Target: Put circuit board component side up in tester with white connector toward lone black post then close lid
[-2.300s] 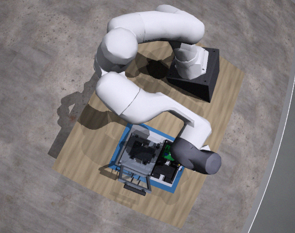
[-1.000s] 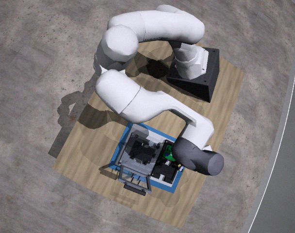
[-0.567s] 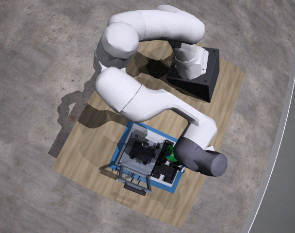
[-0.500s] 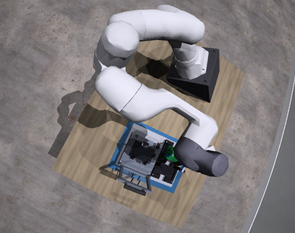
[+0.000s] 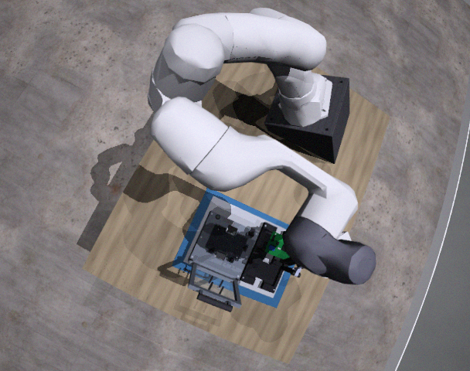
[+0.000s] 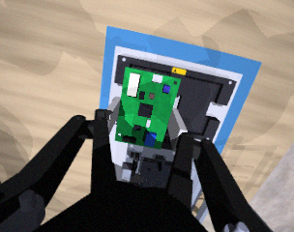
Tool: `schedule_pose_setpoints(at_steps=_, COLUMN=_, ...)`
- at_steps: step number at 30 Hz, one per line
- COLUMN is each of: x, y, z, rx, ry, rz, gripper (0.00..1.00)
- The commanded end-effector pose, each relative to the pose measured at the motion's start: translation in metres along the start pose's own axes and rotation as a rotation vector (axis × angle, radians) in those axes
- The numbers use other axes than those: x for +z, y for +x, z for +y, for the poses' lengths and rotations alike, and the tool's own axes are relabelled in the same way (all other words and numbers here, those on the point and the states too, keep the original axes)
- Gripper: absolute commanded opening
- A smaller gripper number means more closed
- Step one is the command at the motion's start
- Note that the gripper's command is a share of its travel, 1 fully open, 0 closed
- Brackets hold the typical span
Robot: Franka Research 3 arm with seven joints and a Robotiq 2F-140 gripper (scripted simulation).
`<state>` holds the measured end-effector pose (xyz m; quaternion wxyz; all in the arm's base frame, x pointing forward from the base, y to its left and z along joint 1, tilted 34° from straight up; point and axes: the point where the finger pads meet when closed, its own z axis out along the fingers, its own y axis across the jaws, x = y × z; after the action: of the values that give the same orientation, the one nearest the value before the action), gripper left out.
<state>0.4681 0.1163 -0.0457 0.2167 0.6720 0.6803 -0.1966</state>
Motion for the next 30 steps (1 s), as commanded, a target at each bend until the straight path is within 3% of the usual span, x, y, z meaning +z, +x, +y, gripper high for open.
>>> schedule_pose_setpoints(at_steps=1, x=-0.0067, y=-0.0021, z=-0.0011, rx=-0.006, ry=0.006, rz=-0.007, gripper=0.46)
schedule_pose_setpoints(at_steps=30, x=-0.0112, y=-0.0021, z=-0.0011, rx=-0.006, ry=0.006, rz=-0.007, gripper=0.46)
